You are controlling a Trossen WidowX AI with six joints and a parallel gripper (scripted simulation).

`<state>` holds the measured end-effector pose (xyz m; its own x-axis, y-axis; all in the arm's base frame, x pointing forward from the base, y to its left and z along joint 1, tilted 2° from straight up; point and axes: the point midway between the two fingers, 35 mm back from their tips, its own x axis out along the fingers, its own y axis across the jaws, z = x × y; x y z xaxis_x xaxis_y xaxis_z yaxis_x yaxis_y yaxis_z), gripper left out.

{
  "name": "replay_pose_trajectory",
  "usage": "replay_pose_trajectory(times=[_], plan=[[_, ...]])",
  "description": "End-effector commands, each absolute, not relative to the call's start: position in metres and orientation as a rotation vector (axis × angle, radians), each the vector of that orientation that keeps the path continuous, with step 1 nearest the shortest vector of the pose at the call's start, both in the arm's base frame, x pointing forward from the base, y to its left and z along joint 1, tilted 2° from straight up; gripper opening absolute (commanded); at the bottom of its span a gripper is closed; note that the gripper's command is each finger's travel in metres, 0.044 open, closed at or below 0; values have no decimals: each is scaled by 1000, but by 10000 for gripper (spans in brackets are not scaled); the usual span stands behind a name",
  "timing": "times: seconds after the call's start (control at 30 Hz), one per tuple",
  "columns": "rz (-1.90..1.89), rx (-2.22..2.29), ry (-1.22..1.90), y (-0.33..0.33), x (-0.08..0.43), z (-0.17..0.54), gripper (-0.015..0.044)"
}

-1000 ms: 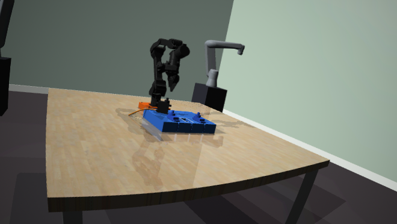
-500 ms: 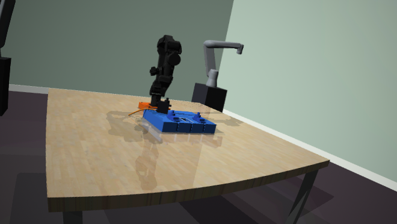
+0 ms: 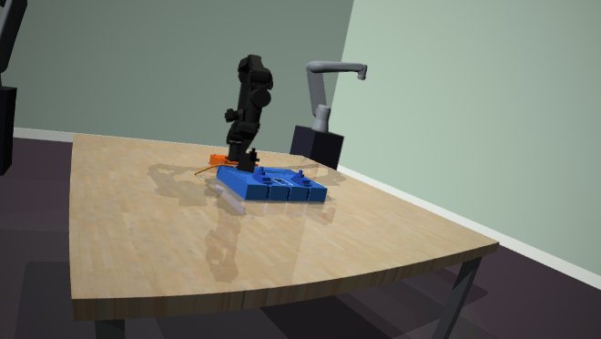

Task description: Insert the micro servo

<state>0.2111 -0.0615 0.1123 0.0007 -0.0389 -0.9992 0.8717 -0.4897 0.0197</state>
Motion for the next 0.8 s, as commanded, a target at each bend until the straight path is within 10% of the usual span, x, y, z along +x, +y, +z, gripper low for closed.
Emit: replay_pose_trajectory(times=[0.0,0.3,0.77], plan=[[-1583,1548,894,-61,210,106,440],[-1583,1548,894,-61,210,94,440],[-1583,1548,894,-61,210,94,112]])
